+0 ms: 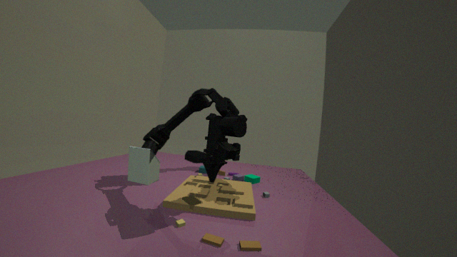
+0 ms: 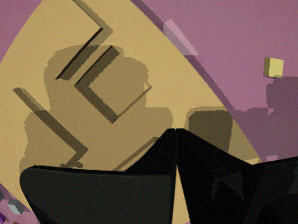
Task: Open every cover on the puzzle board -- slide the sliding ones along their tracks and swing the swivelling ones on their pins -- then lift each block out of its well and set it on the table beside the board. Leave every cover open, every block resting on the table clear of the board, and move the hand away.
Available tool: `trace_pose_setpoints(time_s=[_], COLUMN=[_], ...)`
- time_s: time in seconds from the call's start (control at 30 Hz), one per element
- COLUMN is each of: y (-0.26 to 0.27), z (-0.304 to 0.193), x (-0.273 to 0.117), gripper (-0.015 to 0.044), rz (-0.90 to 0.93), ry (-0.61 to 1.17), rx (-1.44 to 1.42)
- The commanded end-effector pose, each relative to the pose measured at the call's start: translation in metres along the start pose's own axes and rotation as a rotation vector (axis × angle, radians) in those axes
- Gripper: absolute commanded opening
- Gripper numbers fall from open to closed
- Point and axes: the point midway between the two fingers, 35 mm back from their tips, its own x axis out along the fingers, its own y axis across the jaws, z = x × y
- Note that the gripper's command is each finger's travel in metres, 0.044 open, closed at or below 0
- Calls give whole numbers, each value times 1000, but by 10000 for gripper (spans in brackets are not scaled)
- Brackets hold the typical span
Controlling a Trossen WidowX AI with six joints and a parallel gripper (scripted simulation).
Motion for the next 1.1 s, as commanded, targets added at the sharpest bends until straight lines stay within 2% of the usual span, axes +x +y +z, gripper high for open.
trace_pose_setpoints(time_s=[0.0, 0.83, 1.07], y=[22, 136, 142], z=[-10, -103, -109], x=[-3, 3, 8], gripper=[0, 0, 0], rz=[4, 37, 40], ry=[-6, 18, 21], rx=[-9, -76, -80])
